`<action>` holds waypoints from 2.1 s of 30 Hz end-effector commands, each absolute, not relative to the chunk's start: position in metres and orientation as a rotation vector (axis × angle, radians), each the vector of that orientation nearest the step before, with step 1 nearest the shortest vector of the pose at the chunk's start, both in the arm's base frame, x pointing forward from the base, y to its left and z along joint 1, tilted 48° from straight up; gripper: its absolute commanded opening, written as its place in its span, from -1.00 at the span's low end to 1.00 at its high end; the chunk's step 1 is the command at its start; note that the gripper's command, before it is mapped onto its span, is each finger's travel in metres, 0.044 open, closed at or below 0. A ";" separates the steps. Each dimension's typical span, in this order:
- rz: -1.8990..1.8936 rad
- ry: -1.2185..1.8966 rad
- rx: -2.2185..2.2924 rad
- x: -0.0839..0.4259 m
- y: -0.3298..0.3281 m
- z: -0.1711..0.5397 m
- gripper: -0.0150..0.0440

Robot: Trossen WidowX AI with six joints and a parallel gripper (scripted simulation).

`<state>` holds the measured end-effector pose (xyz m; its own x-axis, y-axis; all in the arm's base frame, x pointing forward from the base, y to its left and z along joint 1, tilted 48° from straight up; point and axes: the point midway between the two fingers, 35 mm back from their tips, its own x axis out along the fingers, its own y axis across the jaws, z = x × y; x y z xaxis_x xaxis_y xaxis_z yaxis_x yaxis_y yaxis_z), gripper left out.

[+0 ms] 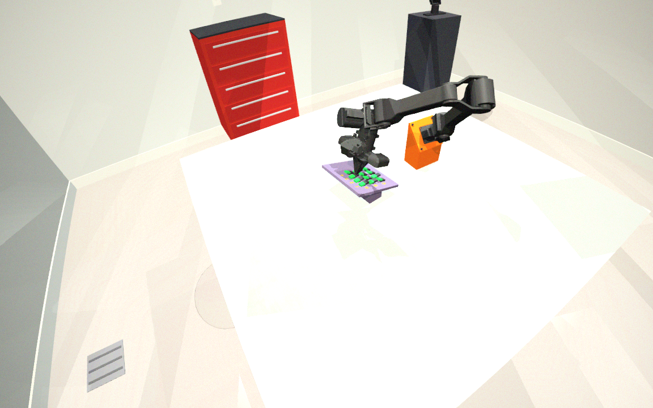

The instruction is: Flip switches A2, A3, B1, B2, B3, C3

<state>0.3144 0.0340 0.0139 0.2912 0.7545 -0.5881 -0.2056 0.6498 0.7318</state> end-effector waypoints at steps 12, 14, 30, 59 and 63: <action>0.690 1.100 0.599 0.315 0.036 0.012 -0.49; 0.690 1.100 0.599 0.315 0.036 0.012 -0.49; 0.696 1.126 0.589 0.299 -0.011 0.048 -0.49; 0.689 1.104 0.602 0.259 0.050 0.053 -0.49; 0.690 1.103 0.602 0.261 0.055 0.049 -0.49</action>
<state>0.2614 0.0484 0.0535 0.2922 0.7513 -0.5918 -0.2038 0.6535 0.7290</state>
